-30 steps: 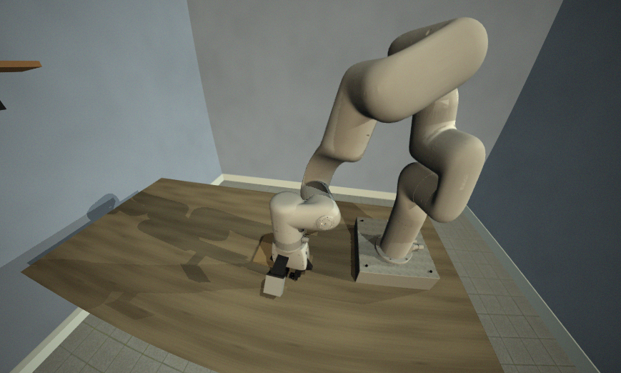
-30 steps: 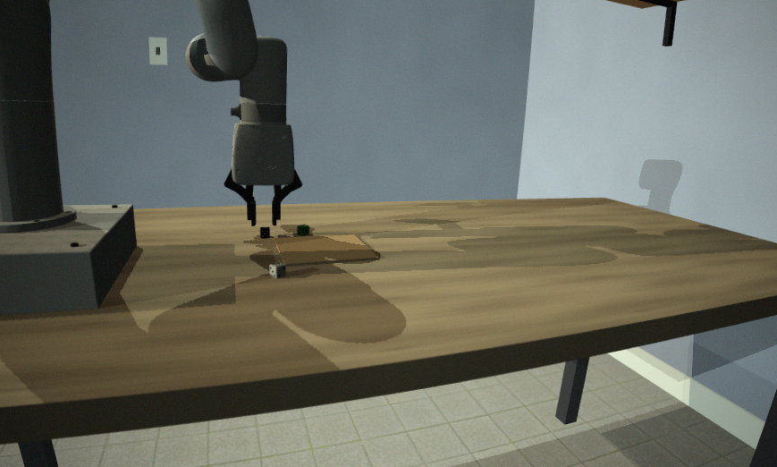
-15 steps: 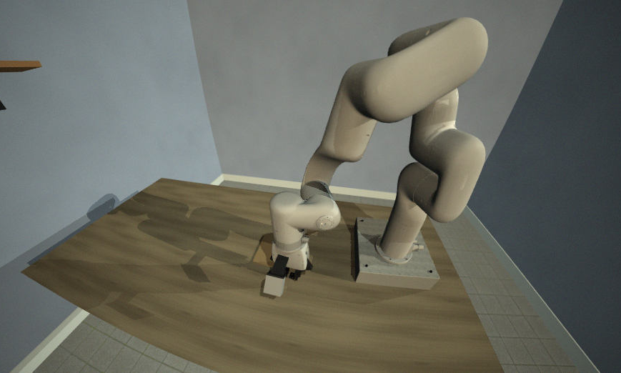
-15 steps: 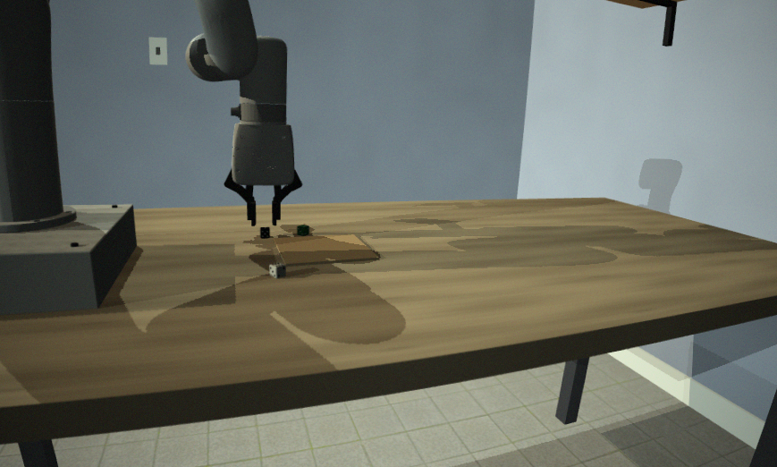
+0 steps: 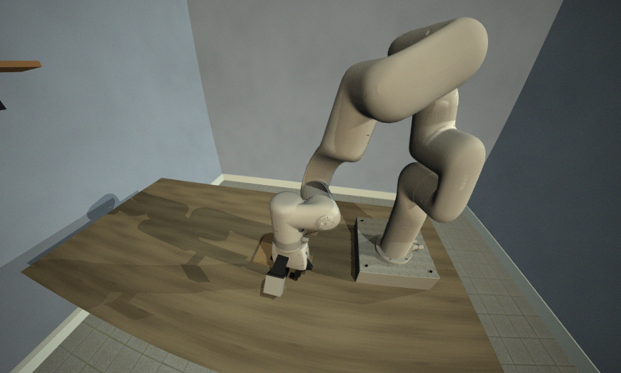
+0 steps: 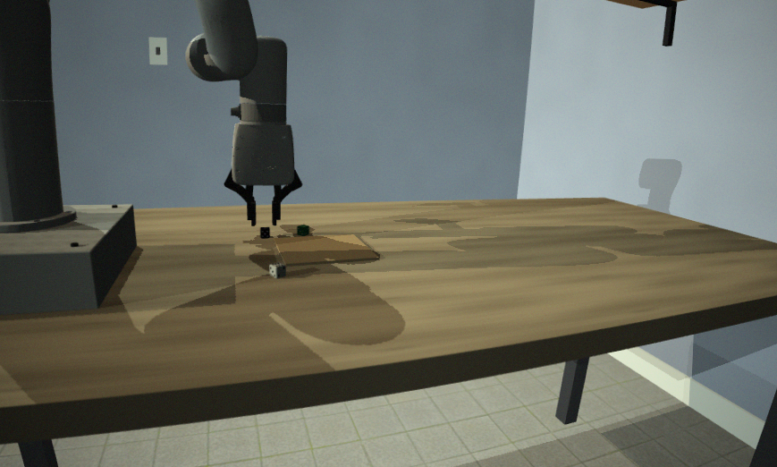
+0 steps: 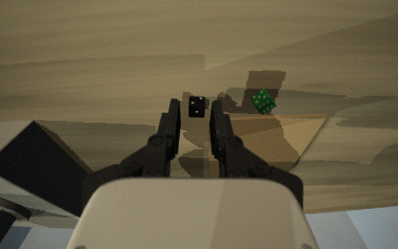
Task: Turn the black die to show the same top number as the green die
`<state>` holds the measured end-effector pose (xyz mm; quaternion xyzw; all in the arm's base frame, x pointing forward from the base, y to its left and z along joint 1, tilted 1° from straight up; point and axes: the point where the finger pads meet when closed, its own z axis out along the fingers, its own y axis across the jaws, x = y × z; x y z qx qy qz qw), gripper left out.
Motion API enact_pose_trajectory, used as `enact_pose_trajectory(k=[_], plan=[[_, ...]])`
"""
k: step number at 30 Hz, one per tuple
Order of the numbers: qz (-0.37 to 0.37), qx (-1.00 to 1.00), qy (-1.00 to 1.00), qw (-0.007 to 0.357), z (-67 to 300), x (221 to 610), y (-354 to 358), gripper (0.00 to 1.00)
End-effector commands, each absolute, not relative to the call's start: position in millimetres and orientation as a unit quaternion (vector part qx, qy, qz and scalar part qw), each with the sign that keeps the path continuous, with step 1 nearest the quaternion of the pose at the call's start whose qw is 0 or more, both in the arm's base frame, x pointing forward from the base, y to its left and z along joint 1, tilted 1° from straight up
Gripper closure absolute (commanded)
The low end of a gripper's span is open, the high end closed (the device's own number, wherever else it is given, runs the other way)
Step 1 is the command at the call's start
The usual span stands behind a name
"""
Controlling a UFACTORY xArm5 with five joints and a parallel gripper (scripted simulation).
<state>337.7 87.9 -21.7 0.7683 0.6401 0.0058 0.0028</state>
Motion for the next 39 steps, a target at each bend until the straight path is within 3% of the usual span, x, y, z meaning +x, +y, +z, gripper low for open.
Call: enact_pose_trajectory(k=[1, 39], plan=[[0.007, 0.768, 0.640, 0.003, -20.9, 338.9, 88.2, 0.69], [0.007, 0.768, 0.640, 0.003, -30.8, 339.1, 87.5, 0.69]])
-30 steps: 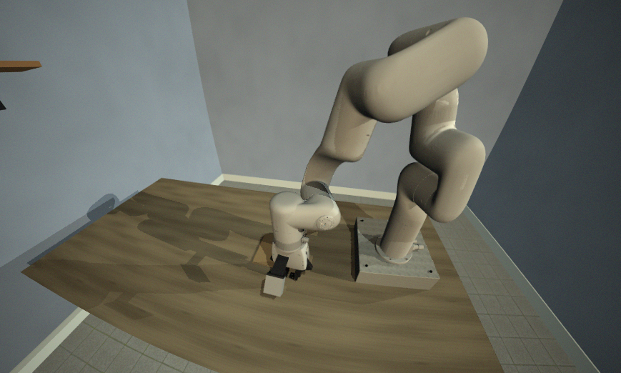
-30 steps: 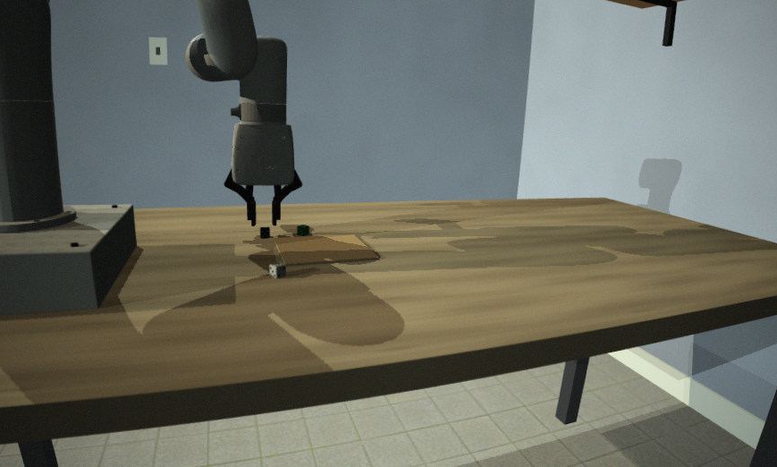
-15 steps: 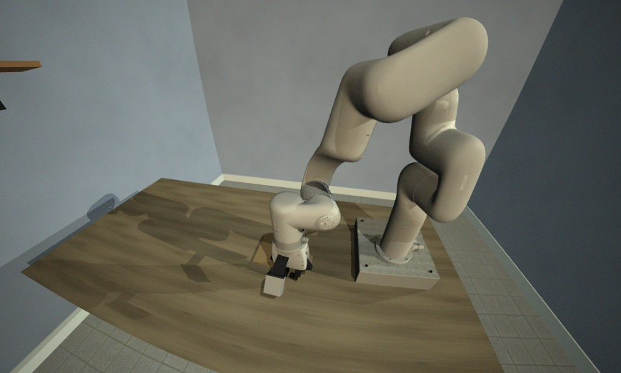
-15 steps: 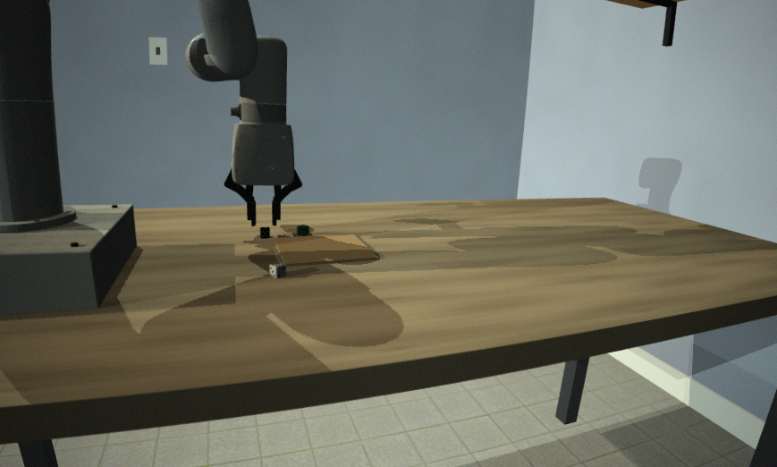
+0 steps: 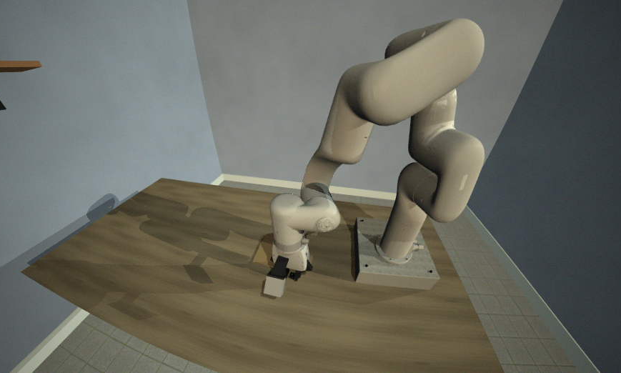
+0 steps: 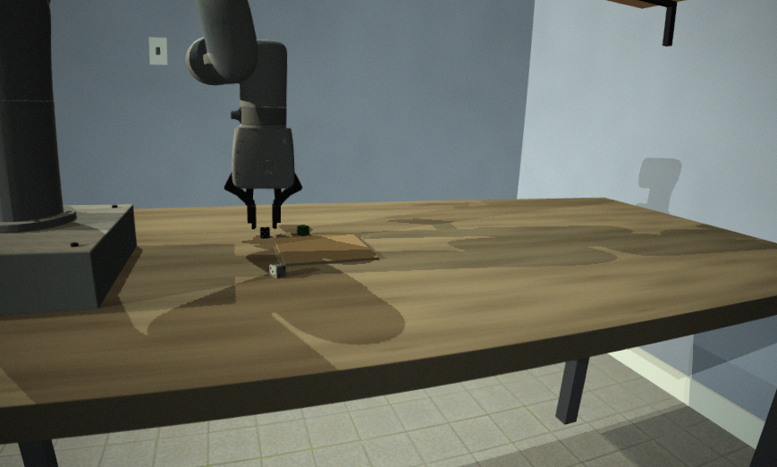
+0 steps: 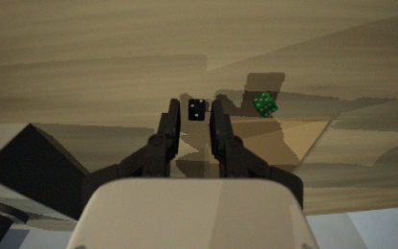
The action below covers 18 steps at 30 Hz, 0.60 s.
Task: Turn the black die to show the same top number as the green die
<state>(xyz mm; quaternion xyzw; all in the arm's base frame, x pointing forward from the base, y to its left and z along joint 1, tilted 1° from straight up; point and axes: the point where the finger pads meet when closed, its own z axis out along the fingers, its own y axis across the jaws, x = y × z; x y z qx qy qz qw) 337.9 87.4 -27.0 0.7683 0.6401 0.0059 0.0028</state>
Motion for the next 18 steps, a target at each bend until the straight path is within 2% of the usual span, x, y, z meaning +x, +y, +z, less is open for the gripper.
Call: enact_pose_trajectory(k=[1, 18], plan=[[0.007, 0.768, 0.640, 0.003, -32.0, 339.1, 87.5, 0.69], [0.007, 0.768, 0.640, 0.003, -40.5, 339.2, 87.4, 0.69]])
